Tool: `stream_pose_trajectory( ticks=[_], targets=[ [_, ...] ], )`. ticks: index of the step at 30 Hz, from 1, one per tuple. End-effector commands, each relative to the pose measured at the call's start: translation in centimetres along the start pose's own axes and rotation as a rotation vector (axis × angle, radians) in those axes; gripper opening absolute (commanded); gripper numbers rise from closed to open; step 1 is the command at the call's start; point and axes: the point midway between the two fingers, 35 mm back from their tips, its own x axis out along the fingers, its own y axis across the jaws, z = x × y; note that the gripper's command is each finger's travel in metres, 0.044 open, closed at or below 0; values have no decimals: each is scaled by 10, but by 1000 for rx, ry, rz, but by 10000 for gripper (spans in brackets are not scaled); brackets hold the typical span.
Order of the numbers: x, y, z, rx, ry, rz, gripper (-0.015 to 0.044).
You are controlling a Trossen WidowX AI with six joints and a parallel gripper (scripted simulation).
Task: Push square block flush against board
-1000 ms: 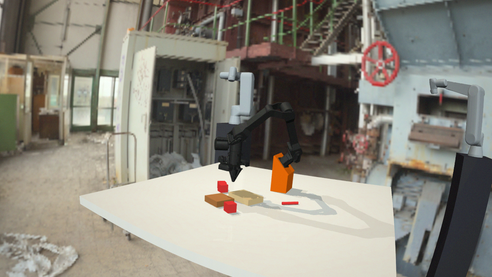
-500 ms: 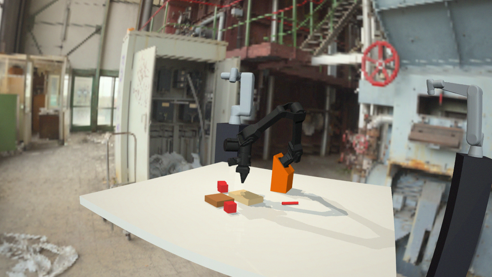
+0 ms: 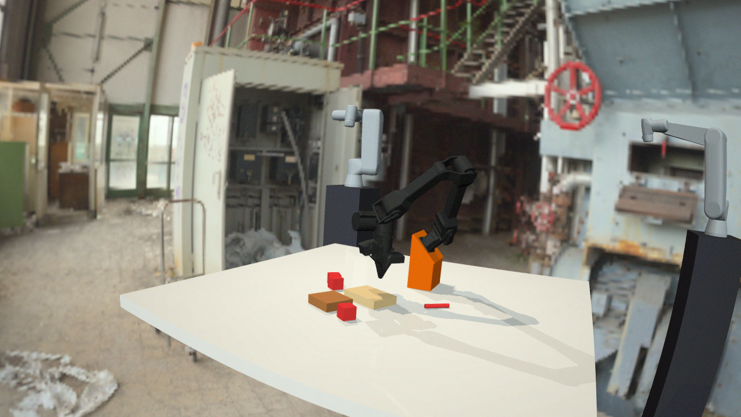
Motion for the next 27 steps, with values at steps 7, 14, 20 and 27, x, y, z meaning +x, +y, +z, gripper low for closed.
stream_pose_trajectory(
  ticks=[7,14,20,27],
  targets=[
    [4,13,-24,-278,7,9,0],
    [39,14,-24,-277,7,9,0],
    [58,14,-26,-278,10,13,0],
    [58,16,-19,-278,10,13,0]
  ],
)
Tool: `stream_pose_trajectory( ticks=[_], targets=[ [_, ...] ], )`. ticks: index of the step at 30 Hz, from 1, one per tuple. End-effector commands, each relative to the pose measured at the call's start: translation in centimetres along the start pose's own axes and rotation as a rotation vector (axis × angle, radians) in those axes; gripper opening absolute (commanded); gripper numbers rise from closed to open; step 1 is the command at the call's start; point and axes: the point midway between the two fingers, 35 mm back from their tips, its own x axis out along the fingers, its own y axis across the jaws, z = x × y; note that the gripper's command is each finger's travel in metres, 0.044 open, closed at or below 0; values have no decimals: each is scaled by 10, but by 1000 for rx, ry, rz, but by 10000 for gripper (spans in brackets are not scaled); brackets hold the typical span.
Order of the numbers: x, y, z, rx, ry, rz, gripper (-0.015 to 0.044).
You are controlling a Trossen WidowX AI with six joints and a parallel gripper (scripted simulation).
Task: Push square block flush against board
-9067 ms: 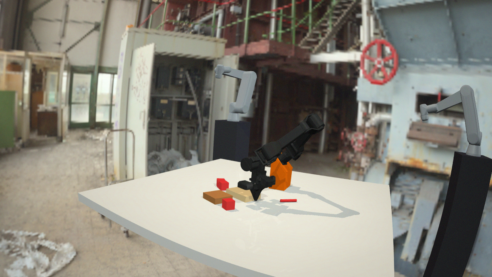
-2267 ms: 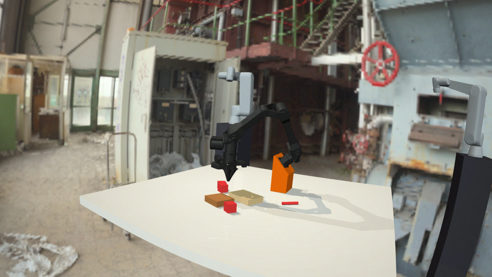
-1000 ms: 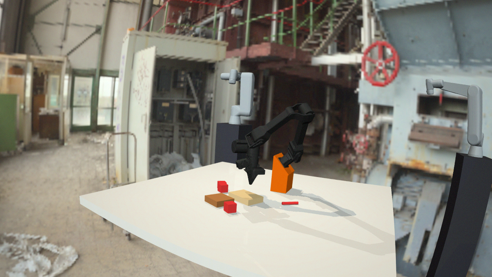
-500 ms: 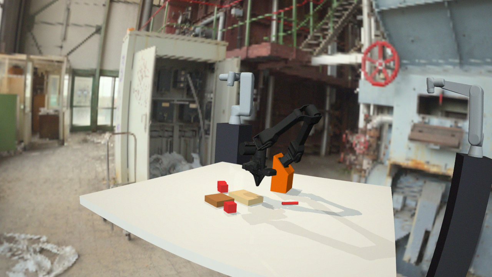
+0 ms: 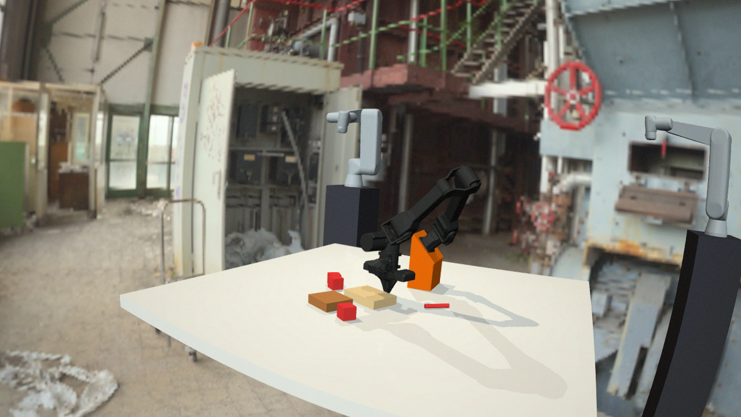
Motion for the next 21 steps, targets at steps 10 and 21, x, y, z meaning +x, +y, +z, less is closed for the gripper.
stream_pose_trajectory(
  ticks=[10,21],
  targets=[
    [1,1,18,2,-2,3,0],
    [1,1,34,2,-3,3,0]
  ],
)
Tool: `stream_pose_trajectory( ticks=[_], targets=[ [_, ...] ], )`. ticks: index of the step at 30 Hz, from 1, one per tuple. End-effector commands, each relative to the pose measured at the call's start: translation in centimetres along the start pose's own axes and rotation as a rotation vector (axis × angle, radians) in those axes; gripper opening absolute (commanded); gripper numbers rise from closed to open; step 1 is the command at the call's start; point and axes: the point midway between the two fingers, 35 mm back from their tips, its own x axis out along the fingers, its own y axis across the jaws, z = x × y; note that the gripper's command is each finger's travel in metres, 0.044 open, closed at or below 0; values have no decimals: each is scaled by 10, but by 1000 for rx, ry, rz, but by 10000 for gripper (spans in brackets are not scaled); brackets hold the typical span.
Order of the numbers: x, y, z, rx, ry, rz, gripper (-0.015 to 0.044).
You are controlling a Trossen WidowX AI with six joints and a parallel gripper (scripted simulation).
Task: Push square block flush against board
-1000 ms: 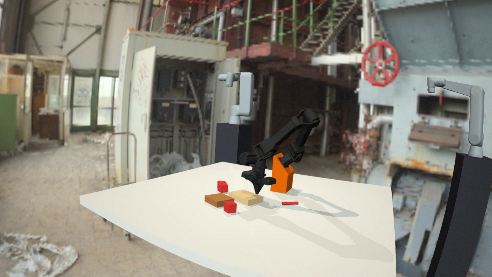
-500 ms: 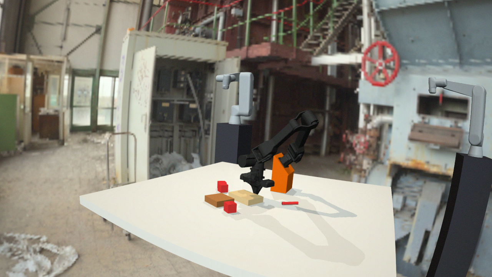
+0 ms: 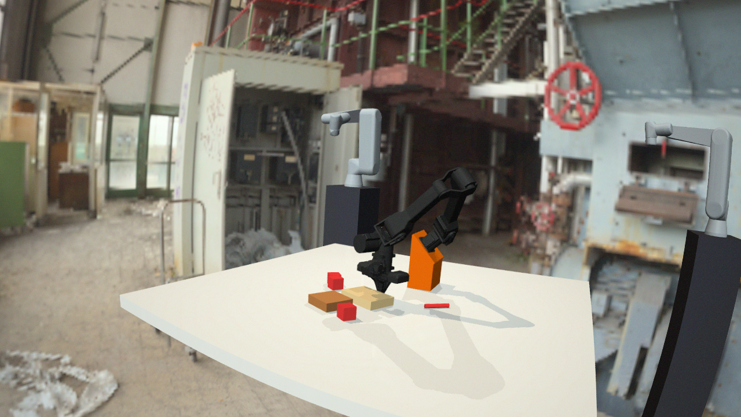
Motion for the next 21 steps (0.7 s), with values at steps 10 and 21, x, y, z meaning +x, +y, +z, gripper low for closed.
stream_pose_trajectory(
  ticks=[10,21],
  targets=[
    [0,1,19,-1,-6,3,0],
    [0,0,4,-1,-6,3,0]
  ],
)
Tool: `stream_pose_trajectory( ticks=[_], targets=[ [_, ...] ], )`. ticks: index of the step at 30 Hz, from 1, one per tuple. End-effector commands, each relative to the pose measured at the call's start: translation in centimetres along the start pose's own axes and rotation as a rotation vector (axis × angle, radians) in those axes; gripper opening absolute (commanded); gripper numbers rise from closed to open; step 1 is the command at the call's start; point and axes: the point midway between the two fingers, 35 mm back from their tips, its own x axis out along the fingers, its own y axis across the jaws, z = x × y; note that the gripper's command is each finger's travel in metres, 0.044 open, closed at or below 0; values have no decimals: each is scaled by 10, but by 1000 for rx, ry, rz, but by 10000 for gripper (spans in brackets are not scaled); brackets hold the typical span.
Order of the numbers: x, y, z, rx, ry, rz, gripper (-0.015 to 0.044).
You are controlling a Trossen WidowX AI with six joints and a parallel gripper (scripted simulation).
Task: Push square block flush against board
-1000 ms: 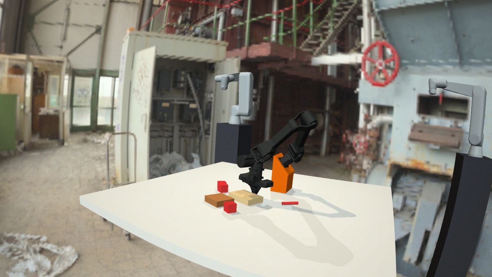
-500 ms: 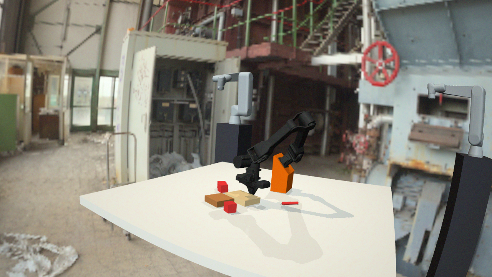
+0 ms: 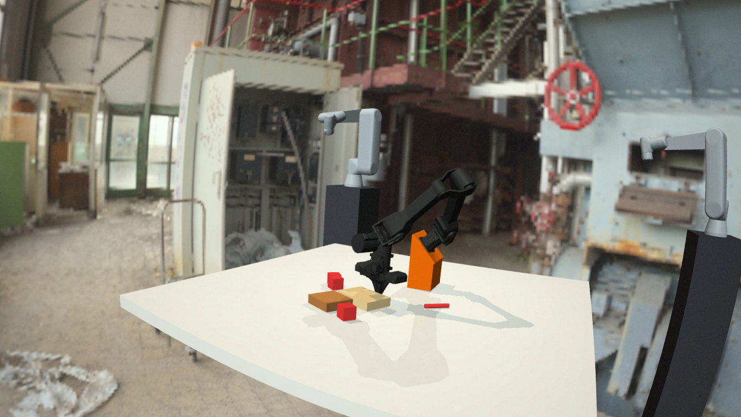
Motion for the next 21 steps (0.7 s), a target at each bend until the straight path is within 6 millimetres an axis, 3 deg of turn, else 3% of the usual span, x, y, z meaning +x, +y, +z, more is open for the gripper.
stream_pose_trajectory(
  ticks=[1,21],
  targets=[
    [0,0,-7,4,2,3,0],
    [1,0,-40,6,3,3,0]
  ],
)
